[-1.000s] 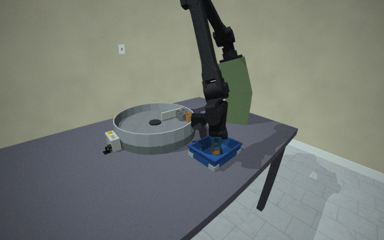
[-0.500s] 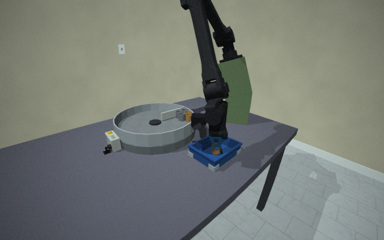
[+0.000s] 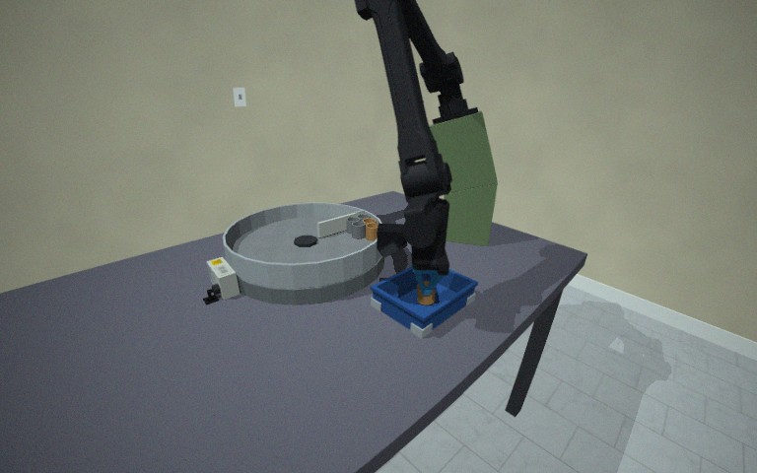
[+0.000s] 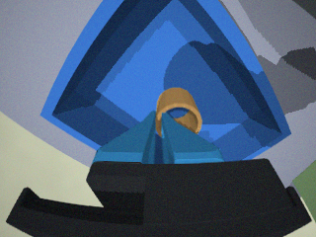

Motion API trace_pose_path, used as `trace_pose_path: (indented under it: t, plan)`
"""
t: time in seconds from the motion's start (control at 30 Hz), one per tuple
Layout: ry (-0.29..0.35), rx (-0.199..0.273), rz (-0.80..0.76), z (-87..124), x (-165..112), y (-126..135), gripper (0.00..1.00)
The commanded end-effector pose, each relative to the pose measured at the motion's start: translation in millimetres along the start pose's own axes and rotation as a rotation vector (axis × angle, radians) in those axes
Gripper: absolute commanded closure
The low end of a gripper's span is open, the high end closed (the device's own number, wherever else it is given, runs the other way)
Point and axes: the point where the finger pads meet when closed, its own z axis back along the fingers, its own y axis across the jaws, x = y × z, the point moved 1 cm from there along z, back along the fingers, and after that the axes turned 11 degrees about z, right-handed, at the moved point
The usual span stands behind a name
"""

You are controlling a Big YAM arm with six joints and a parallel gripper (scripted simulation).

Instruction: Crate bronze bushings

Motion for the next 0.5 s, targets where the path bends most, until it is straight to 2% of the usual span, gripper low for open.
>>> trace_pose_path:
  t: [0.0,0.4,0.43,0.47]
  plan:
    - [-0.01,0.017,0.0,-3.5,5.8,8.9,1.0]
    - [-0.008,0.016,0.0,-7.2,5.8,7.9,1.0]
    - [-0.02,0.035,-0.01,1.6,14.2,15.0,1.0]
    - [-0.019,0.033,-0.01,0.2,13.8,14.1,1.0]
